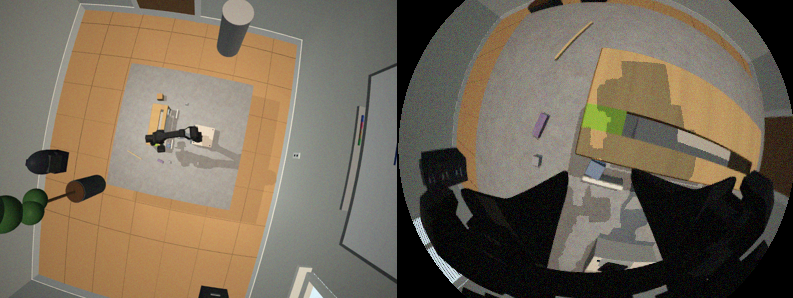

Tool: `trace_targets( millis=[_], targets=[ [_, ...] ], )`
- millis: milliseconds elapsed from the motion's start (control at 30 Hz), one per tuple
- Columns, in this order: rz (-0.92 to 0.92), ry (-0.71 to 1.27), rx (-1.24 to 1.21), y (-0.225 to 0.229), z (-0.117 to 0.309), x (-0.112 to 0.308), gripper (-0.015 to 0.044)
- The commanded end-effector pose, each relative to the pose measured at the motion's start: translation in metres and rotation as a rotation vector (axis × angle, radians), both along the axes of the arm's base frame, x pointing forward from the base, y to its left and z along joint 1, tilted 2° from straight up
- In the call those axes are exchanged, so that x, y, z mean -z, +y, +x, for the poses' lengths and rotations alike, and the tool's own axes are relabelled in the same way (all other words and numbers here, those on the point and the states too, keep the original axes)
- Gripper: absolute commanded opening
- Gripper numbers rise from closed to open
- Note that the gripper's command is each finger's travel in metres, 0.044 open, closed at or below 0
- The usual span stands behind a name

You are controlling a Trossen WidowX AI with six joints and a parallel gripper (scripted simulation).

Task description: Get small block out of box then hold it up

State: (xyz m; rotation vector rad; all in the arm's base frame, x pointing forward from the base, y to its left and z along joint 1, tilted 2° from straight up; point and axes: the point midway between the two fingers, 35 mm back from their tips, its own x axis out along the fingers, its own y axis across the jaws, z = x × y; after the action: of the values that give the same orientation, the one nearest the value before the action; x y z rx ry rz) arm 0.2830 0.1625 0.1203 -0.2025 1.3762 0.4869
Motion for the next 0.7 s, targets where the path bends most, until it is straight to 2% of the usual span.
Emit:
trace_targets(
  millis=[0,667],
  targets=[
    [-0.215,-0.253,-0.883,0.003,-0.013,0.001,0.0285],
    [-0.544,-0.454,-2.027,0.009,-0.029,-0.001,0.0285]
  ],
)
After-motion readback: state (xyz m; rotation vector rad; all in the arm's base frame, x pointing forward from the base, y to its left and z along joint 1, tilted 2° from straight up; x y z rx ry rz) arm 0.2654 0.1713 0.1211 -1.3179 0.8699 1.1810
